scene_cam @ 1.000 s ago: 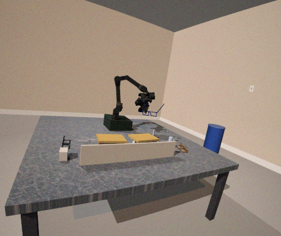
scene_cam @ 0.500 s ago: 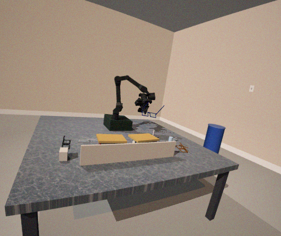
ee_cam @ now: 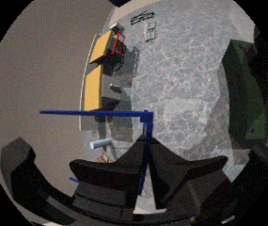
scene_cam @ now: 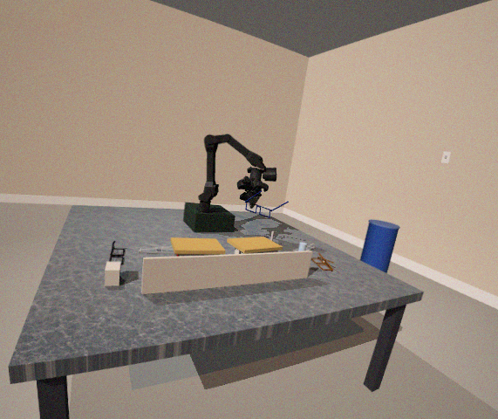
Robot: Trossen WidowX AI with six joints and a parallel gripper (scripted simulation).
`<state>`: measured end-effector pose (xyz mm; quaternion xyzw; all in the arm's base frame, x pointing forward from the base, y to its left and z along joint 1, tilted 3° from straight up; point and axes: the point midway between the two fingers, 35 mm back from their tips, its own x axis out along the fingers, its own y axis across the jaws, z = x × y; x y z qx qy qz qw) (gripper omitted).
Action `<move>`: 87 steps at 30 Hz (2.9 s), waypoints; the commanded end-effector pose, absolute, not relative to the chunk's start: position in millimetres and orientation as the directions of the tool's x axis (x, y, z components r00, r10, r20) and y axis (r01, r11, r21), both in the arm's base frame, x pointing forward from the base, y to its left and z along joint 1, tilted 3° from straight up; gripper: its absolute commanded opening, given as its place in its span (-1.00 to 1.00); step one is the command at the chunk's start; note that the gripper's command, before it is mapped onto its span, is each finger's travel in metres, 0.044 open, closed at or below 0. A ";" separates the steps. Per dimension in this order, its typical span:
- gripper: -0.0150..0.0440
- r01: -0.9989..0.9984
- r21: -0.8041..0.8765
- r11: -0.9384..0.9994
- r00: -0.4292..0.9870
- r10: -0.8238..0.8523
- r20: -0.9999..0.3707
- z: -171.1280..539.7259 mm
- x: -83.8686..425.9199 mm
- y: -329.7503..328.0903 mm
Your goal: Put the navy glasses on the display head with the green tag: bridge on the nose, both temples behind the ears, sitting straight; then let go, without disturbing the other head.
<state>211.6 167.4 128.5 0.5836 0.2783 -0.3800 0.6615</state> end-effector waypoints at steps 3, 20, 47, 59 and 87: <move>-0.49 0.870 0.489 0.055 0.490 -0.202 -0.848 122.1 225.0 152.1; -0.49 0.952 0.290 0.098 0.305 -0.216 -0.927 102.6 252.0 103.2; -0.49 0.984 0.082 0.155 0.094 -0.069 -0.993 79.4 274.0 19.1; -0.49 0.981 0.068 0.183 0.063 0.037 -0.997 72.5 276.1 -19.3; -0.49 0.980 0.069 0.185 0.063 0.041 -0.997 45.7 278.4 -19.2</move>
